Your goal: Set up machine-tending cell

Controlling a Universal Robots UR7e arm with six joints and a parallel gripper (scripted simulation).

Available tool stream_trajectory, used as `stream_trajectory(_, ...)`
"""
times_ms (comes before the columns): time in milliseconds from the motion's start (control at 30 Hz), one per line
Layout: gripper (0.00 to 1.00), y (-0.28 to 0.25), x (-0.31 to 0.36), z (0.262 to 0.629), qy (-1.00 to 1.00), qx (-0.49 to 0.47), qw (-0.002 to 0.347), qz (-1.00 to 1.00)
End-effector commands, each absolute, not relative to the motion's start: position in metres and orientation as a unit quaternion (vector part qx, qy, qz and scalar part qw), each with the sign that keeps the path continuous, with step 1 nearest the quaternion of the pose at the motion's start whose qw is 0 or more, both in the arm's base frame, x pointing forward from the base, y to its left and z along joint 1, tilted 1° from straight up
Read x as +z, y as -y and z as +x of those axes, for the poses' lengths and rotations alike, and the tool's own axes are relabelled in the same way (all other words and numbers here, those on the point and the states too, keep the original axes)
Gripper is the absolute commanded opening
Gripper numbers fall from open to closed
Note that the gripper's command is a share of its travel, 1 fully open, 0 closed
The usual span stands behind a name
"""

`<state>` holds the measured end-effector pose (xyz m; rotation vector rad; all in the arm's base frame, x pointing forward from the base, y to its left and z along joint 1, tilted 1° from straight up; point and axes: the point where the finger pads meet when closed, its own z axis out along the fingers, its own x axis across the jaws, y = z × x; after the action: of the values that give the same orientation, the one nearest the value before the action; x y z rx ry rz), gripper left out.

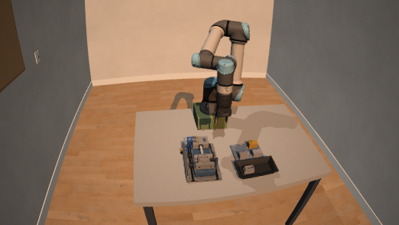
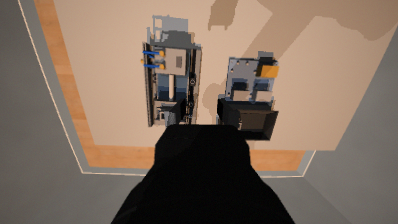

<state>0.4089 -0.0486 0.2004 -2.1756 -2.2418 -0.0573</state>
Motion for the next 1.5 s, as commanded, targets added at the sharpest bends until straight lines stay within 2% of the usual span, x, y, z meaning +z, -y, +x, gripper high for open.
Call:
stream_trajectory(0, 1.0, 0.009, 0.183, 0.438, 0.706, -0.01, 0.001, -0.708)
stream_trajectory(167, 1.0, -0.011, 0.174, 0.446, 0.704, -0.008, 0.001, -0.711)
stream_trajectory(333, 1.0, -0.059, 0.155, 0.458, 0.699, -0.006, -0.001, -0.715)
stream_trajectory(667, 1.0, -0.118, 0.13, 0.464, 0.693, -0.004, -0.004, -0.721)
stream_trajectory(1033, 1.0, -0.151, 0.117, 0.464, 0.689, -0.004, -0.005, -0.724)
stream_trajectory(1400, 1.0, -0.157, 0.115, 0.464, 0.689, -0.004, -0.005, -0.725)
stream_trajectory(1433, 0.0, -0.157, 0.114, 0.464, 0.689, -0.004, -0.005, -0.725)
stream_trajectory(1467, 0.0, -0.157, 0.114, 0.464, 0.689, -0.003, -0.005, -0.725)
